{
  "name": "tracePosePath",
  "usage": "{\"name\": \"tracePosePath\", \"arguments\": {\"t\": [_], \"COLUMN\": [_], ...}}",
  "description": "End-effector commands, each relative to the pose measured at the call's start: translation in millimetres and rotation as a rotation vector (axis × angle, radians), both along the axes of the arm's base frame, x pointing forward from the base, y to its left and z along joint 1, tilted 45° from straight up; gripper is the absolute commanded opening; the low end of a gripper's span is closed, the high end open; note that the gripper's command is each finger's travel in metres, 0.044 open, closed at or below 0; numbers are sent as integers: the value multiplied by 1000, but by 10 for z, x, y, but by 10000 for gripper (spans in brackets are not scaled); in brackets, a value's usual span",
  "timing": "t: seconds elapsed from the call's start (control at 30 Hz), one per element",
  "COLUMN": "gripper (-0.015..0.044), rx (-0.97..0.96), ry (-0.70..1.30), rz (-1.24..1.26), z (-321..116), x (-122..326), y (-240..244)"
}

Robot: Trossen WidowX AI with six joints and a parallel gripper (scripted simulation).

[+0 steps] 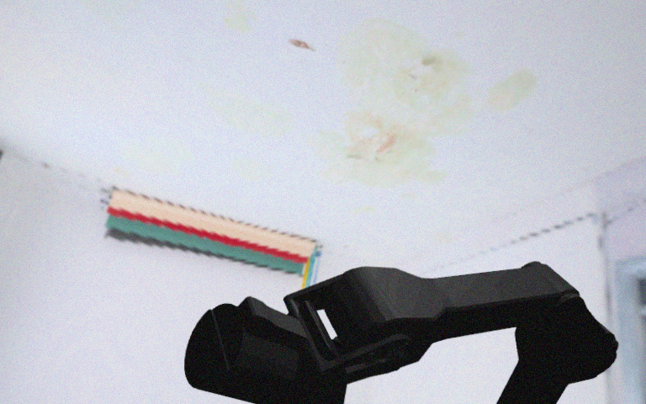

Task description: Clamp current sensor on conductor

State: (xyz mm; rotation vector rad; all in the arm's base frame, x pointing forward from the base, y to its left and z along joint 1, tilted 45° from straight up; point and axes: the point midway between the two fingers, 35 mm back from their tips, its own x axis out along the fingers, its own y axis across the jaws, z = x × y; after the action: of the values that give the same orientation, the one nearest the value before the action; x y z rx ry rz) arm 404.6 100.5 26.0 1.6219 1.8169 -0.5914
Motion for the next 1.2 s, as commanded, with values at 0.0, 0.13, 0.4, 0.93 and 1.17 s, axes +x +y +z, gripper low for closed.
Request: {"name": "tracePosePath", "arguments": {"t": [0.0,0.13,0.4,0.93,1.17], "gripper": [327,300,129,0,0], "rx": [0,0,0,0,0], "ry": [-1,-1,-1,-1,-1], "rz": [-1,-1,-1,-1,-1], "z": [2,2,2,2,2], "x": [3,3,3,3,3], "y": [-6,-6,-6,-6,-6]}}
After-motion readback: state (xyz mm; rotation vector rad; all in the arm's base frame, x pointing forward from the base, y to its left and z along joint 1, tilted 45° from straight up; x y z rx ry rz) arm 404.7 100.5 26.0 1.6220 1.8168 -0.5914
